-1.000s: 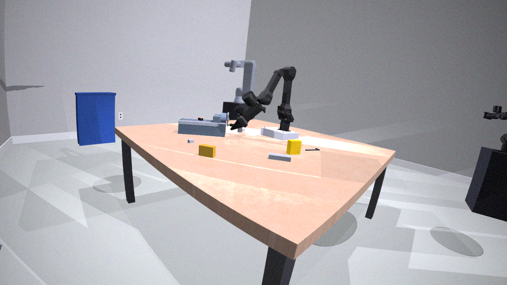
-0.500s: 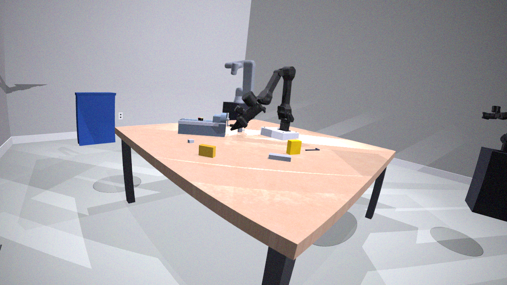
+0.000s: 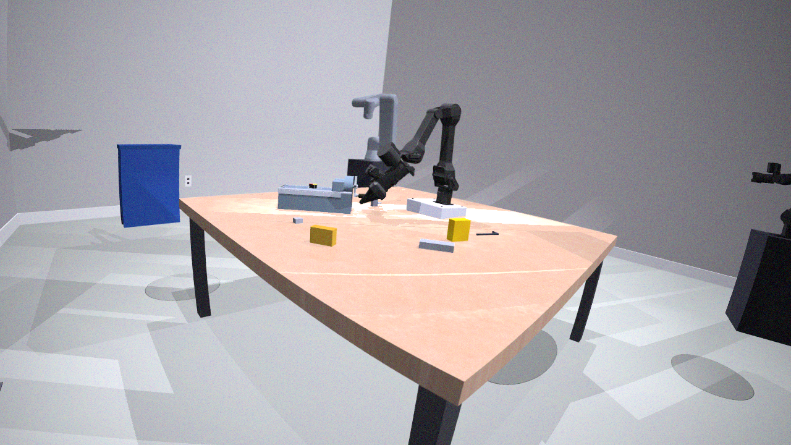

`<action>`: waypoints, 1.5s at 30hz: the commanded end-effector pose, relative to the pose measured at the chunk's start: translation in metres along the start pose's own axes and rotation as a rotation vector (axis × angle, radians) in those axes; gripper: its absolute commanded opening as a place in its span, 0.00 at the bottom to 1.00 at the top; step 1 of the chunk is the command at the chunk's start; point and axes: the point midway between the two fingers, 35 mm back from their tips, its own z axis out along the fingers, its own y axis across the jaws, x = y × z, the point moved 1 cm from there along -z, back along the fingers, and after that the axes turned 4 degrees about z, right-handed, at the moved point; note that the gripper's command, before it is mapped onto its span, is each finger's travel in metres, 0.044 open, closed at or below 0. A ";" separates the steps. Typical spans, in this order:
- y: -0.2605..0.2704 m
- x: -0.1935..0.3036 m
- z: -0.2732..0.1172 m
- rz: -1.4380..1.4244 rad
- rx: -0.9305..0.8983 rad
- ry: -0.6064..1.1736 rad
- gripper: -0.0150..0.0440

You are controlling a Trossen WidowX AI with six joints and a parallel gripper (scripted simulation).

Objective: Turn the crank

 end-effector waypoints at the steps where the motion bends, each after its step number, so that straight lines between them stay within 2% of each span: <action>1: 0.009 -0.001 -0.002 -0.004 -0.029 0.001 0.25; 45: 0.015 -0.004 -0.005 -0.003 -0.029 0.001 0.25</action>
